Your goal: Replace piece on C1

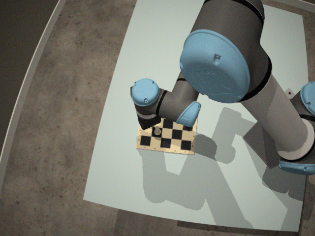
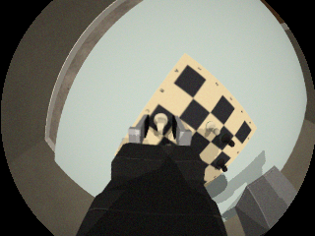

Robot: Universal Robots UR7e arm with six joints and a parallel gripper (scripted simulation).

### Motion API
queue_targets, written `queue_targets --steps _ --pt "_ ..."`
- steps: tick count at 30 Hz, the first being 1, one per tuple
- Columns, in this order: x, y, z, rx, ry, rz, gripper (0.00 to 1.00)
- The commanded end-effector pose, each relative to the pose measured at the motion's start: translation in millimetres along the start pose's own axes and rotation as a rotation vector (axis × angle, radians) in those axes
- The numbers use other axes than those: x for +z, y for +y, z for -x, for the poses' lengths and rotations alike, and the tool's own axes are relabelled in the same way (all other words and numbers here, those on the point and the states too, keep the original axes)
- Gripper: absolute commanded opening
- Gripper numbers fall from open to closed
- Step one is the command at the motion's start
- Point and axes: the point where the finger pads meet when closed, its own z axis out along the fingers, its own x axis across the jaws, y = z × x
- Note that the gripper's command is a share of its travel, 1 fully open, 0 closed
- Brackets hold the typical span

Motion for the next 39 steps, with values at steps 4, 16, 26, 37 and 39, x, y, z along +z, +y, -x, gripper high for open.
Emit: queue_targets --steps 4,16,26,37,39 --pt "-0.5 -0.4 0.4 0.0 -0.001 -0.001 0.73" --pt "-0.5 -0.4 0.4 0.0 -0.001 -0.001 0.0" --pt "-0.5 -0.4 0.4 0.0 -0.001 -0.001 0.0" --pt "-0.5 -0.4 0.4 0.0 -0.001 -0.001 0.0" --pt "-0.6 -0.4 0.4 0.0 -0.001 -0.001 0.0"
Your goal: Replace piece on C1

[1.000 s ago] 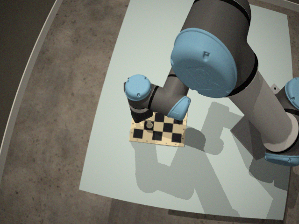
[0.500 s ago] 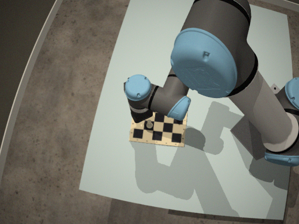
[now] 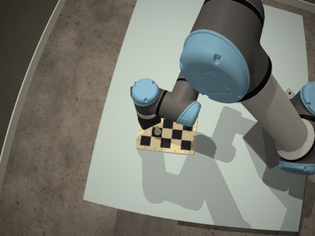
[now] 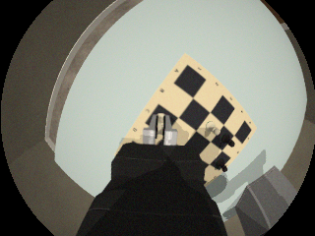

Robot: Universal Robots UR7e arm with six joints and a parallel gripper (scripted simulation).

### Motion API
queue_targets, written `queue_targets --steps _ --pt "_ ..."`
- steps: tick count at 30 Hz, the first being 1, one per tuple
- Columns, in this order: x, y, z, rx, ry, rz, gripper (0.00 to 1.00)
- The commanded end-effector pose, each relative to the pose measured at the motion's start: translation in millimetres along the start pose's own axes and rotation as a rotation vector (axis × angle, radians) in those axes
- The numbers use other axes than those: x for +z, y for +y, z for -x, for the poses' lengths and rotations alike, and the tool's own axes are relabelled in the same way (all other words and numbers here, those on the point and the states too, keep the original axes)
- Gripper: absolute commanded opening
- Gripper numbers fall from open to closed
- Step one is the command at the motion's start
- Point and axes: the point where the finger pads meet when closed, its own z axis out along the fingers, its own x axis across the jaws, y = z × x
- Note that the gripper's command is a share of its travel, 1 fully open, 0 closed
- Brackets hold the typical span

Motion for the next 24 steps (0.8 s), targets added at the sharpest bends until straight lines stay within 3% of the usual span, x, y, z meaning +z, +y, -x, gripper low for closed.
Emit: queue_targets --steps 1,10,24 --pt "-0.7 -0.4 0.4 0.0 -0.001 -0.001 0.0" --pt "-11.5 -0.4 0.4 0.0 -0.001 -0.001 0.0" --pt "-68.2 -0.3 0.3 0.0 -0.001 -0.001 0.0"
